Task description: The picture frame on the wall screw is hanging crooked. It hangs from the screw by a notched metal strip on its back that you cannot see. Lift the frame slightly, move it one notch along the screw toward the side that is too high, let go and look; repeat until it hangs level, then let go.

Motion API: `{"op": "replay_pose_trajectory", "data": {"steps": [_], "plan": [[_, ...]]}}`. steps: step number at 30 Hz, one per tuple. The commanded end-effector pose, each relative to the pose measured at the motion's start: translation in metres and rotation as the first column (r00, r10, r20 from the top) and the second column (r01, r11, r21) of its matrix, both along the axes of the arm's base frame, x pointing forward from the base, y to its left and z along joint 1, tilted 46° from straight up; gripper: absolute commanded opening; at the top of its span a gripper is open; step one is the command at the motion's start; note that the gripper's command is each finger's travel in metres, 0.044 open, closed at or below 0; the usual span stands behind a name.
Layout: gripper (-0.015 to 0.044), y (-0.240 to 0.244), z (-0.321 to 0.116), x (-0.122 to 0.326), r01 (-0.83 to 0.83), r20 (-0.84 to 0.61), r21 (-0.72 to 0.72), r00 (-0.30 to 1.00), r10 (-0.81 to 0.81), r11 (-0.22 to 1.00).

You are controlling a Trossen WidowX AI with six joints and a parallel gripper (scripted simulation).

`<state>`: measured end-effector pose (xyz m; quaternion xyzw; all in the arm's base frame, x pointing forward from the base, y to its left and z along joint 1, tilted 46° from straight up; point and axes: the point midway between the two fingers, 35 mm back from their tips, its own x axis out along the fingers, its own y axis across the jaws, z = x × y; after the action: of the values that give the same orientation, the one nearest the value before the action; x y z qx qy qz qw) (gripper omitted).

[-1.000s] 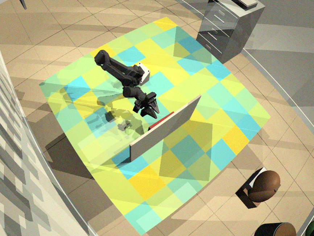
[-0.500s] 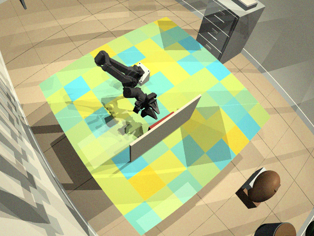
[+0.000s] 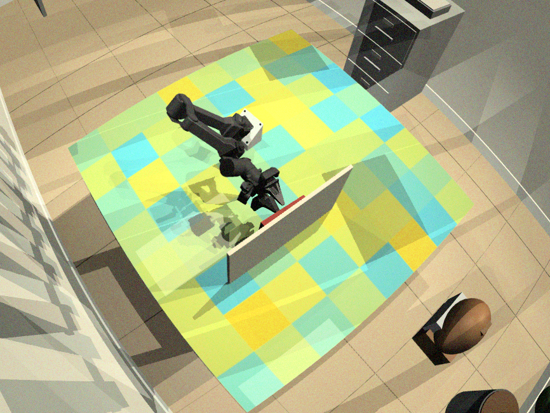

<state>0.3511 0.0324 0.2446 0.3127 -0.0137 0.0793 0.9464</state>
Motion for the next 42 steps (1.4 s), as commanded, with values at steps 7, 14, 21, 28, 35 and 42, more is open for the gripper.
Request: {"op": "replay_pose_trajectory", "data": {"steps": [7,14,21,28,35,42], "plan": [[0.0260,0.0010,0.0006,0.0131,0.006,0.003,0.001,1.000,-0.006,1.000],[0.0260,0.0011,0.0006,0.0133,0.006,0.003,0.001,1.000,-0.006,1.000],[0.0260,0.0011,0.0006,0.0133,0.006,0.003,0.001,1.000,-0.006,1.000],[0.0260,0.0011,0.0006,0.0133,0.006,0.003,0.001,1.000,-0.006,1.000],[0.0260,0.0005,0.0010,0.0134,0.006,0.003,0.001,1.000,-0.006,1.000],[0.0129,0.0005,0.0010,0.0134,0.006,0.003,0.001,1.000,-0.006,1.000]]}}
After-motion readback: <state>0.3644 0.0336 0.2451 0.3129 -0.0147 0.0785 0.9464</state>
